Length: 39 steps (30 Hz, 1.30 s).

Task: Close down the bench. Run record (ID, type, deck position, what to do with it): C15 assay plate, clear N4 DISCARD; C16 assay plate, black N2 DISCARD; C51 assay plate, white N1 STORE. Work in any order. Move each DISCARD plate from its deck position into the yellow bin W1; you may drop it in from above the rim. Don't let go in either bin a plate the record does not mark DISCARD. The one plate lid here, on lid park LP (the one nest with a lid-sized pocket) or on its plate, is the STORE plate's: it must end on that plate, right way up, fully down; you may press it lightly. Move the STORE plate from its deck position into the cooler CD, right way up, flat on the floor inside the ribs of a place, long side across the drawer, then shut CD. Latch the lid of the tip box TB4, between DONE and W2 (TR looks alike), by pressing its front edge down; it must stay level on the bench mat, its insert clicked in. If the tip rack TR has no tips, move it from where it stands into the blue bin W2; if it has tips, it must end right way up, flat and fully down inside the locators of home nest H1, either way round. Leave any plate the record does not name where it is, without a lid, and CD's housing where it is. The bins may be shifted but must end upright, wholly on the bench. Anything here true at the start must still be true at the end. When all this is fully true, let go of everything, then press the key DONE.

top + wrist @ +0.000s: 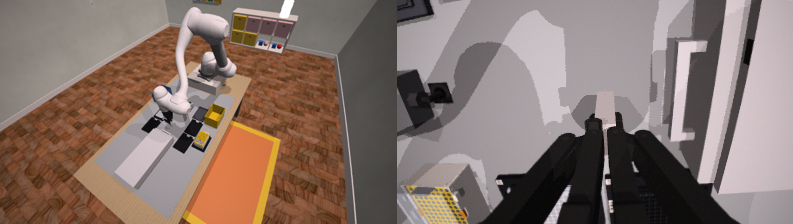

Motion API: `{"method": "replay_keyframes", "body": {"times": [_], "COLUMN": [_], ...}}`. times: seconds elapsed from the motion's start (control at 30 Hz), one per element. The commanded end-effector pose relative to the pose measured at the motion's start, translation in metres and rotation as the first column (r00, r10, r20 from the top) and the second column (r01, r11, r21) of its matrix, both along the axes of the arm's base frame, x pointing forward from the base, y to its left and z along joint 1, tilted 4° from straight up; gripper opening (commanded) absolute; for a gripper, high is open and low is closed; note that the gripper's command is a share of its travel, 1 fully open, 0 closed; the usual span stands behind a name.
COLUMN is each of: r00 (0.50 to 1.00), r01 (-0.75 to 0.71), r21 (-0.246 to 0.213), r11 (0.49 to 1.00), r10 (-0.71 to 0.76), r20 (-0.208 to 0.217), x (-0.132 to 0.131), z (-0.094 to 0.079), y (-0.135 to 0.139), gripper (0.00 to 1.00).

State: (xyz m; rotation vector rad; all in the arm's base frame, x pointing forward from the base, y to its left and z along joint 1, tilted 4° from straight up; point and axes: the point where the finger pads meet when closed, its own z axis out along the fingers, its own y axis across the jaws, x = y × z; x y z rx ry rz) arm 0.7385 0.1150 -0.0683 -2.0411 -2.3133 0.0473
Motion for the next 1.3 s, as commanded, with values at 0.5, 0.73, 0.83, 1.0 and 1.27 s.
{"method": "replay_keyframes", "body": {"times": [0.5,0.73,0.83,1.0,1.27], "r00": [1.0,1.0,1.0,1.0,1.0], "r01": [-0.003,-0.003,-0.003,-0.003,-0.003], "r21": [-0.001,-0.001,-0.001,-0.001,-0.001], "r11": [1.0,1.0,1.0,1.0,1.0], "r10": [0.003,0.003,0.003,0.003,0.003], "r20": [0.003,0.003,0.003,0.003,0.003], "x": [0.003,0.004,0.004,0.004,0.005], "z": [0.026,0.035,0.036,0.043,0.054], "y": [0.0,0.0,0.0,0.0,0.0], "gripper": [0.0,0.0,0.0,0.0,0.0]}}
